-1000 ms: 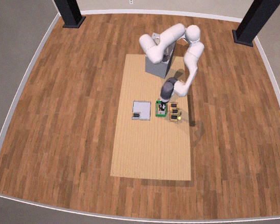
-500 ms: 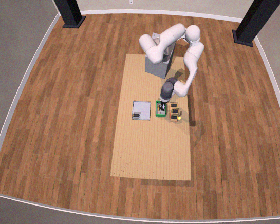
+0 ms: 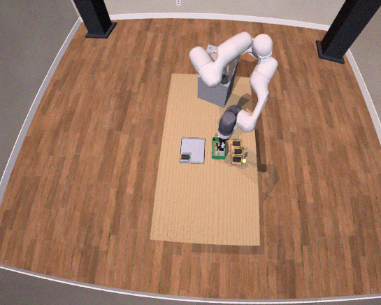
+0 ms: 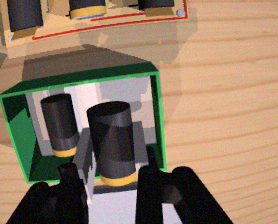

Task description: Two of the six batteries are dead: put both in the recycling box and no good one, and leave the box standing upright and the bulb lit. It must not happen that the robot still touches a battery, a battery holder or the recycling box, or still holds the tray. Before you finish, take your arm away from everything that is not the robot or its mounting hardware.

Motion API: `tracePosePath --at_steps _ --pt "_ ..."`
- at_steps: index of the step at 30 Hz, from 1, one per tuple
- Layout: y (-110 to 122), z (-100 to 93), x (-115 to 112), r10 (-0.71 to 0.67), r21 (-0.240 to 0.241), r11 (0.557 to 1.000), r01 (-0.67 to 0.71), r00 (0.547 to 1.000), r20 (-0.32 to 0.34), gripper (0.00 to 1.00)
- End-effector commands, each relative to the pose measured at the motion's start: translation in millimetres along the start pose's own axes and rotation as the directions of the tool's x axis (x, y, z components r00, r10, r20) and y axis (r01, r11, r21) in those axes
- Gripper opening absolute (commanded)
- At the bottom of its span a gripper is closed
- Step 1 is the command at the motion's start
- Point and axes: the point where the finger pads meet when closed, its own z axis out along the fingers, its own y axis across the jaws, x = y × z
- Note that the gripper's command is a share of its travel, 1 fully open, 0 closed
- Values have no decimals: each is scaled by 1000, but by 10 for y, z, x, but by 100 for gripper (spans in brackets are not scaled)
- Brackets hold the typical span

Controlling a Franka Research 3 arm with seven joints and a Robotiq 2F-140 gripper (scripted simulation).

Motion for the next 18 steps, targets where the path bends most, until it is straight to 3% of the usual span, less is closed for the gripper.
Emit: tracePosePath --at_steps 1,7,18 --pt "4 9 12 -7 0 1000 7 1000 -1 16" --pt "4 87 12 -7 0 1000 7 1000 -1 16" --pt "4 557 12 -7 0 1000 7 1000 -1 16"
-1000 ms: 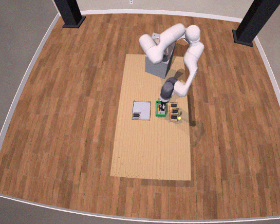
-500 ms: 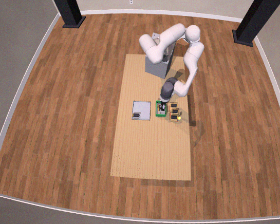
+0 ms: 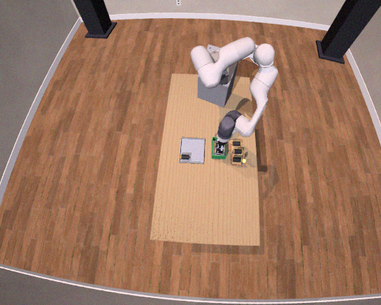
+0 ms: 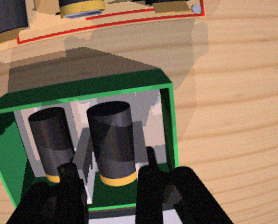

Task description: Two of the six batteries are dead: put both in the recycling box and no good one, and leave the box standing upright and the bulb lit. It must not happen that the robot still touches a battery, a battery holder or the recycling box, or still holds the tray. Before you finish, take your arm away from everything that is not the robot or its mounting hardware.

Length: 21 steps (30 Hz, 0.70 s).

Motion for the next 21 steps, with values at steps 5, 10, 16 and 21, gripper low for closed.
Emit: tracePosePath --at_steps 5,10,16,21 --pt "35 155 10 -22 -12 1000 22 1000 -4 16" --pt "35 176 10 -22 -12 1000 22 1000 -4 16" --pt "35 176 10 -22 -12 1000 22 1000 -4 16" --pt "35 176 10 -22 -12 1000 22 1000 -4 29"
